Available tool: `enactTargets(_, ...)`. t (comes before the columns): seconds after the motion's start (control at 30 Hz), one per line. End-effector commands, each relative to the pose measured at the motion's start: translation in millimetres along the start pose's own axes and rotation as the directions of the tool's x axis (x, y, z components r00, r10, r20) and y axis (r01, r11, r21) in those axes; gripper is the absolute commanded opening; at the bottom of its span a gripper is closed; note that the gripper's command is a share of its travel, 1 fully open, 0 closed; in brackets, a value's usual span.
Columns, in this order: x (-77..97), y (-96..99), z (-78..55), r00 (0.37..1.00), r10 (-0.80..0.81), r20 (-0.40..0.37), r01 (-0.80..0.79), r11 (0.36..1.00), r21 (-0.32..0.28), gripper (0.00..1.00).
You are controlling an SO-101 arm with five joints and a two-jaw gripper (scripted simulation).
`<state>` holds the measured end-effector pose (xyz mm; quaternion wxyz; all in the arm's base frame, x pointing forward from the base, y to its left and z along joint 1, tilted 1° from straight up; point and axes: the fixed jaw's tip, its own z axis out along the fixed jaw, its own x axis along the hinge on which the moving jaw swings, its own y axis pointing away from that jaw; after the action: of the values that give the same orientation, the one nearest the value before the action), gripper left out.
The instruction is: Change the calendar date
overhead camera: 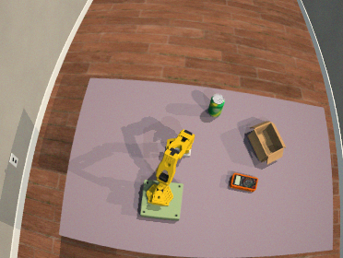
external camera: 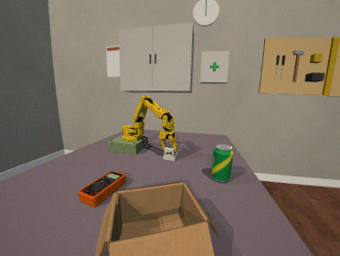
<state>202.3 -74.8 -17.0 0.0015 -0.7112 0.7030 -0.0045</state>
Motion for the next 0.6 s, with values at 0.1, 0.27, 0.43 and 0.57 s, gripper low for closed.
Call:
enactTargets(0.1,-1.0,1.0,2.9,1.000,0.006,0.007,-0.006,1.000,-0.016,0.00)
enactTargets(0.27,-0.9,1.0,1.4,1.000,0.006,0.007,-0.006,1.000,-0.016,0.00)
enactTargets(0.43,-0.9,0.9,0.1,1.000,0.006,0.007,-0.006,1.000,-0.016,0.00)
enactTargets(0.57,-0.9,0.9,0.1,1.000,0.006,0.007,-0.006,1.000,-0.016,0.00)
